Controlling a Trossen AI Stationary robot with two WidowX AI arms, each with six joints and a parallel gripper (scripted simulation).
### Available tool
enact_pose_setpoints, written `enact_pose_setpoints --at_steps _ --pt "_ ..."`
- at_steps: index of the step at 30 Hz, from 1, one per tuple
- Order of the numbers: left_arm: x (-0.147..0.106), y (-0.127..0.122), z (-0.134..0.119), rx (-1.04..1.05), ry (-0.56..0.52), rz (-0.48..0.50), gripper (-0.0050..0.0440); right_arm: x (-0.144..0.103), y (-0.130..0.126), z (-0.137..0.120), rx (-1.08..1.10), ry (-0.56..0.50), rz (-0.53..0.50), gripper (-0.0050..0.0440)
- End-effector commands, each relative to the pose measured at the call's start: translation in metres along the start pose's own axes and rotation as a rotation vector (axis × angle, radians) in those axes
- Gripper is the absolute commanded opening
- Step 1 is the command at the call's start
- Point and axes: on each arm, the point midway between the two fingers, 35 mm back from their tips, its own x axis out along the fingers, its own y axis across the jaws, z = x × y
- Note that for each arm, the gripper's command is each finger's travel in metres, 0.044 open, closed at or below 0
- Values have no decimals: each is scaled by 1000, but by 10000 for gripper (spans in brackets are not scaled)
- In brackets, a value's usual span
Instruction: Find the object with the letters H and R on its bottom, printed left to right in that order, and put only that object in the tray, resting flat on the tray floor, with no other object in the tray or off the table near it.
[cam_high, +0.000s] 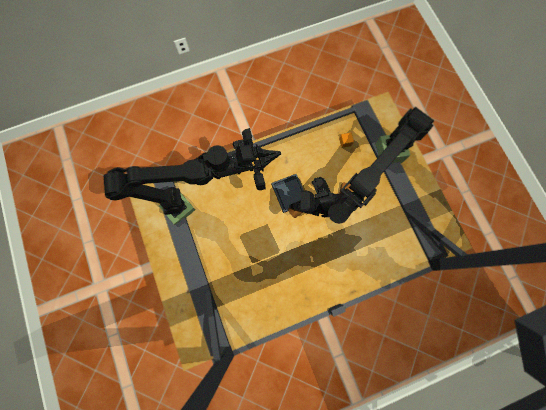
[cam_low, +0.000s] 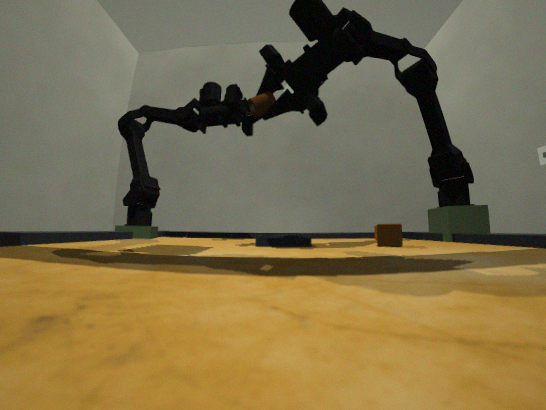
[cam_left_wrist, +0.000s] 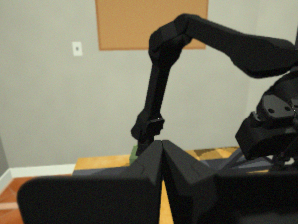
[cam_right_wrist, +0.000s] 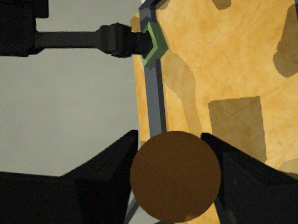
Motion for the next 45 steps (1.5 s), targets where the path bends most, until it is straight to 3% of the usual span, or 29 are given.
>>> enact_pose_setpoints --at_steps 1,4,16,31,45 --pt "9 -21 -6 -1 -7 6 -50 -23 13 7 138 3 57 137" --pt "10 -25 -7 -2 -7 6 -50 -25 13 8 162 1 63 137" --pt "17 -84 -28 -3 -8 5 -50 -54 14 21 450 -3 139 137" --pt "6 -149 -51 -4 -8 4 -50 -83 13 38 757 14 218 137" --pt "2 -155 -49 -12 -18 3 -50 -84 13 38 793 16 226 137"
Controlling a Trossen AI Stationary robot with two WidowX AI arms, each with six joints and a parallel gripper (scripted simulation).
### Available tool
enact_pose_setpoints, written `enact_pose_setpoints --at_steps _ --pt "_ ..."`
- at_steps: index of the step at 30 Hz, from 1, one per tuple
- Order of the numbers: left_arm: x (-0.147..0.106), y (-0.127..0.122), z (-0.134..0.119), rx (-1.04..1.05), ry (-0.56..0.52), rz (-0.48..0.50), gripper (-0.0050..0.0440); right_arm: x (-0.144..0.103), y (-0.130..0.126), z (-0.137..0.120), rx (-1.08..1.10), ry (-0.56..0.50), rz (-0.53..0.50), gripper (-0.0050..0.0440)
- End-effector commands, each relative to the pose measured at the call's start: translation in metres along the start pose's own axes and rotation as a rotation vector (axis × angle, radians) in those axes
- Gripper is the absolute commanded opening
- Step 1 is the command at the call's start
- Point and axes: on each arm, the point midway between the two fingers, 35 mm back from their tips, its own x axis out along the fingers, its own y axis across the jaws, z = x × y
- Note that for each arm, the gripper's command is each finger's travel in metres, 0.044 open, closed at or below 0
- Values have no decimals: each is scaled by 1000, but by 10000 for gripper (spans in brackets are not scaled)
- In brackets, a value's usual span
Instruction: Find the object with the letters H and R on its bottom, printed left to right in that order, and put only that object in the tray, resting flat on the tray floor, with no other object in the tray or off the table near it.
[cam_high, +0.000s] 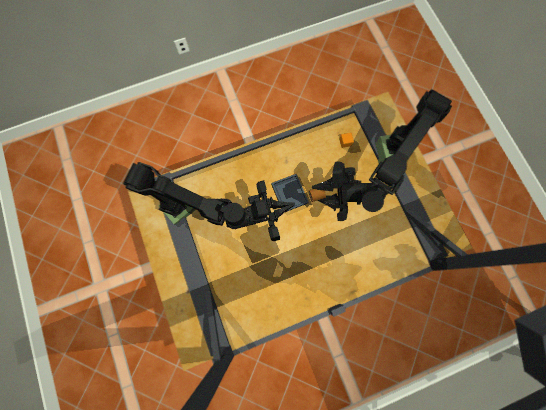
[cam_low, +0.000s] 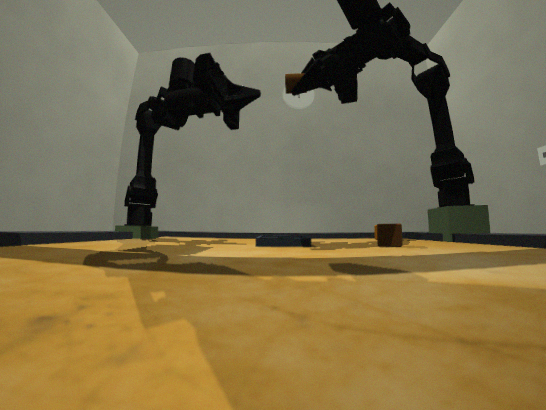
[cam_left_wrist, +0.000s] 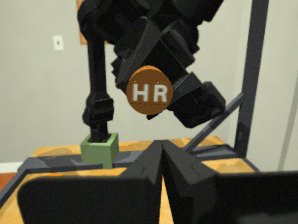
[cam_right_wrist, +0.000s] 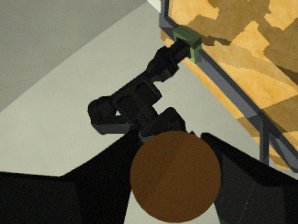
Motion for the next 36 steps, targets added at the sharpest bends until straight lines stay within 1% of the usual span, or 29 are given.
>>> enact_pose_setpoints --at_steps 1,27,28,29,30,36 --pt "-1 -1 7 -10 -15 2 -50 -5 7 -4 27 14 7 137" --pt "-1 -1 7 -10 -15 2 -50 -5 7 -4 27 14 7 137" --pt "-1 -1 2 -3 -7 4 -50 -7 9 -3 28 17 8 137" --pt "-2 2 2 -2 -6 3 -50 -6 9 -2 17 17 4 137" --pt "-2 4 3 -1 -5 1 -50 -1 4 1 -7 7 -3 137" --pt "-2 24 8 -1 -6 1 -50 16 -9 9 -177 -14 -45 137"
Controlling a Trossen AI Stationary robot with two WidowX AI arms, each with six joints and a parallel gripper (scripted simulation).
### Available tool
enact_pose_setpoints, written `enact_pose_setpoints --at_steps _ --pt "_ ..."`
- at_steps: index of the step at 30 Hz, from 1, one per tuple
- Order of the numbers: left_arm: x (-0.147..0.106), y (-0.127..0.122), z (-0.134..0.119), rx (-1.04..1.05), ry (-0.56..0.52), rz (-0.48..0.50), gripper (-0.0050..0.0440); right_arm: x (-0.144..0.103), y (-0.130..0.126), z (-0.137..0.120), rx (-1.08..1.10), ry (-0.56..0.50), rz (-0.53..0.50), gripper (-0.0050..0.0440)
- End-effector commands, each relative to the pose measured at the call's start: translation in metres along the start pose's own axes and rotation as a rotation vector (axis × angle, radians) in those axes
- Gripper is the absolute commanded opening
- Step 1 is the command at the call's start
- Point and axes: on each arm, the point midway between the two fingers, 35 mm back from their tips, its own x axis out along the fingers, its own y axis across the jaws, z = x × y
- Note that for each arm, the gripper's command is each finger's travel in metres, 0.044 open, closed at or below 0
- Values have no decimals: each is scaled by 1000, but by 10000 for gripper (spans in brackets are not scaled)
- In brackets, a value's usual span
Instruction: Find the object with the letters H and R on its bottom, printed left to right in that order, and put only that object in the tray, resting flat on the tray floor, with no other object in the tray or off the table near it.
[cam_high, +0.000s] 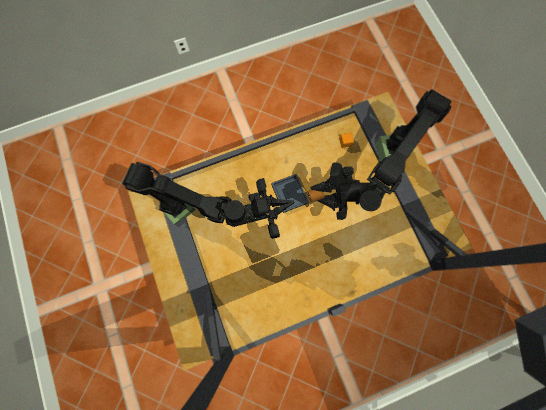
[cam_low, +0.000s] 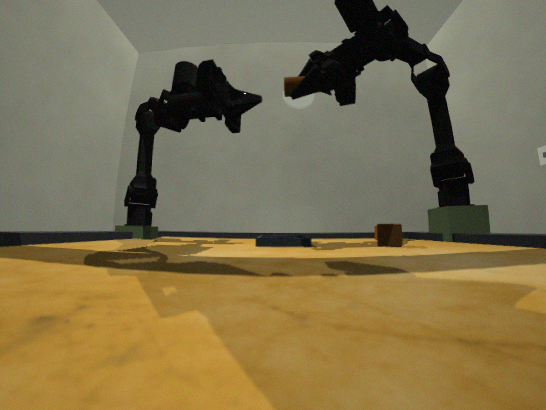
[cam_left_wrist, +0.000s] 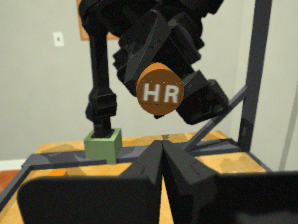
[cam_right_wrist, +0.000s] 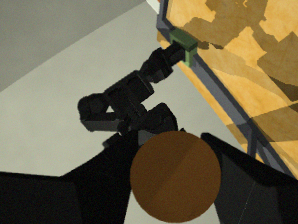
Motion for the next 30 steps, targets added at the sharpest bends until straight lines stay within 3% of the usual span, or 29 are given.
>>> enact_pose_setpoints --at_steps 1,30 --pt "-4 19 15 -14 -25 1 -50 14 -8 7 -125 -14 -29 137" --pt "-25 102 28 -11 -24 1 -50 75 -46 46 -850 15 -248 137"
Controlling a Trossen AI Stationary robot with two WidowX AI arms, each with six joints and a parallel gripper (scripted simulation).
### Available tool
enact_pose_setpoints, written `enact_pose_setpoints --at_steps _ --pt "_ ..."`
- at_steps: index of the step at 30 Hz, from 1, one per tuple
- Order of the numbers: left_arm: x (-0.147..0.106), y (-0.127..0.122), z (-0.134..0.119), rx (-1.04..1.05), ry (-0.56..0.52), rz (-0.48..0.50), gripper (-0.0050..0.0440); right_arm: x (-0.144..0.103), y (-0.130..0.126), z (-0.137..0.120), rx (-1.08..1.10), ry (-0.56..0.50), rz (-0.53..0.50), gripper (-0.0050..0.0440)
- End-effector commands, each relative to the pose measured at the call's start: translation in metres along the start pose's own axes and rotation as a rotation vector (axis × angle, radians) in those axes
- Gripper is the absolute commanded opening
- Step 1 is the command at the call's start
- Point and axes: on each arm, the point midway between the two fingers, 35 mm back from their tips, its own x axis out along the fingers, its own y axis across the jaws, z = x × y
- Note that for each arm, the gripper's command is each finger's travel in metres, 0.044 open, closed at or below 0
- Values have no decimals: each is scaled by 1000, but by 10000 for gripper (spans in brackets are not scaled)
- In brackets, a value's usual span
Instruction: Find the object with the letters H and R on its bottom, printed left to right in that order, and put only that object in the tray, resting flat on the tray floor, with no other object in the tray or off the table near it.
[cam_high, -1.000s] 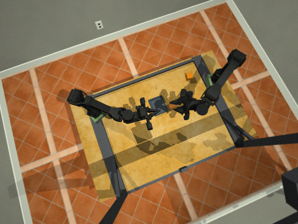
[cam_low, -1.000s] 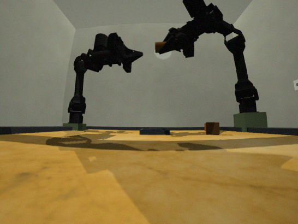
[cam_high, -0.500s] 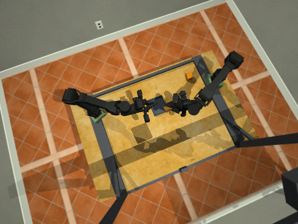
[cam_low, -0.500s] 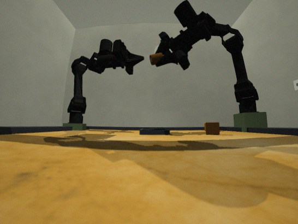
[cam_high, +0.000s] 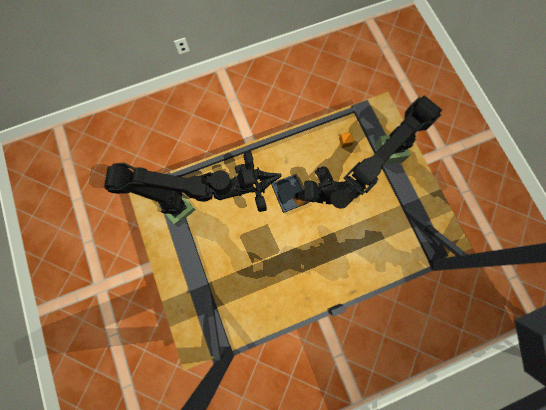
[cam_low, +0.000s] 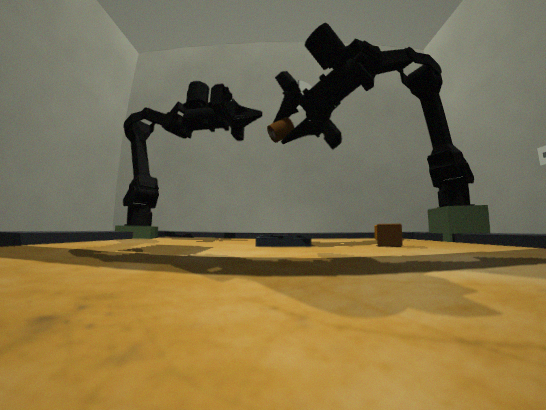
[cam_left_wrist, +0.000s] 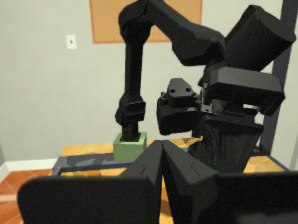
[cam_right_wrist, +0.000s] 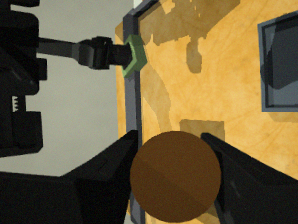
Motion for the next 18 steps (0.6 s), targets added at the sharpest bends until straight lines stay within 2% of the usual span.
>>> enact_pose_setpoints --at_steps 1,18 --pt "-9 15 9 -4 -18 -3 -50 13 -6 3 -126 19 -27 137" --pt "-34 55 10 -2 -17 -3 -50 51 -36 13 -554 116 -126 137"
